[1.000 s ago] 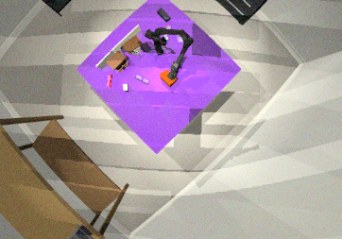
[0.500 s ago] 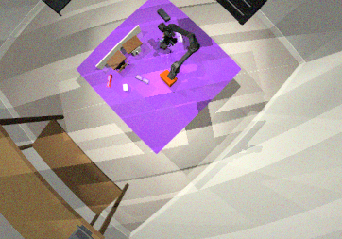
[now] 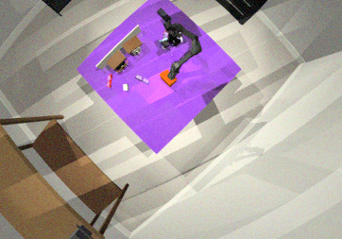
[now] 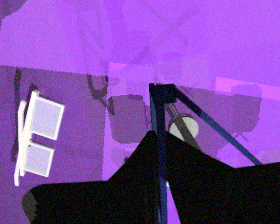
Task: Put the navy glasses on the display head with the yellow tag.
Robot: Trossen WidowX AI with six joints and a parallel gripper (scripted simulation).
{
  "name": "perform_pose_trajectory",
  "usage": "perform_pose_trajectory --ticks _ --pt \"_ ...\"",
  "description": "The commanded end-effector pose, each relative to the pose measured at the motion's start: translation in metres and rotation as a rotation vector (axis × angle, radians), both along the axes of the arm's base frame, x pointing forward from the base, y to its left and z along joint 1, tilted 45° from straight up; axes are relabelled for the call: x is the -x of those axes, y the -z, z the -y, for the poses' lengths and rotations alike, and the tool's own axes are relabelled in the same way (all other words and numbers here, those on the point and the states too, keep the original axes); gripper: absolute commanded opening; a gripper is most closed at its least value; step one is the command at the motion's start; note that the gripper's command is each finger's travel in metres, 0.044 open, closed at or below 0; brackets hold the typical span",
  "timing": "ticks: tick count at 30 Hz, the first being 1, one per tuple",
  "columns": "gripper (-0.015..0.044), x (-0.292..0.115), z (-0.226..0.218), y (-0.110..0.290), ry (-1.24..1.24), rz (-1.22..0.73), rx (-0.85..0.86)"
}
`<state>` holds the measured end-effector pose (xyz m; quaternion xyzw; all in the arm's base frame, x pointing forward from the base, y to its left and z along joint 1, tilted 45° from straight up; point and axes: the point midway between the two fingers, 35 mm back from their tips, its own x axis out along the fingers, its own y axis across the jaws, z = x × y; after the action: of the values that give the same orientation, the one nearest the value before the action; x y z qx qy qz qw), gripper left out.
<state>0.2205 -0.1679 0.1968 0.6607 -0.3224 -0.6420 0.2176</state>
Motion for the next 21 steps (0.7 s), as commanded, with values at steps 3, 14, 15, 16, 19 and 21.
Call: perform_pose_trajectory --ticks 3,14,15,16,19,21 --pt "0.0000 0.001 0.016 0.016 0.005 0.001 -0.002" --pt "0.0000 0.004 0.040 0.039 0.004 0.000 0.003" --pt "0.0000 0.004 0.040 0.039 0.004 0.000 0.003" --pt "0.0000 0.004 0.040 0.039 0.004 0.000 0.003" --pt "0.0000 0.006 0.041 0.038 0.004 0.000 0.003" --pt "0.0000 0.008 0.042 0.037 0.004 0.000 0.003"
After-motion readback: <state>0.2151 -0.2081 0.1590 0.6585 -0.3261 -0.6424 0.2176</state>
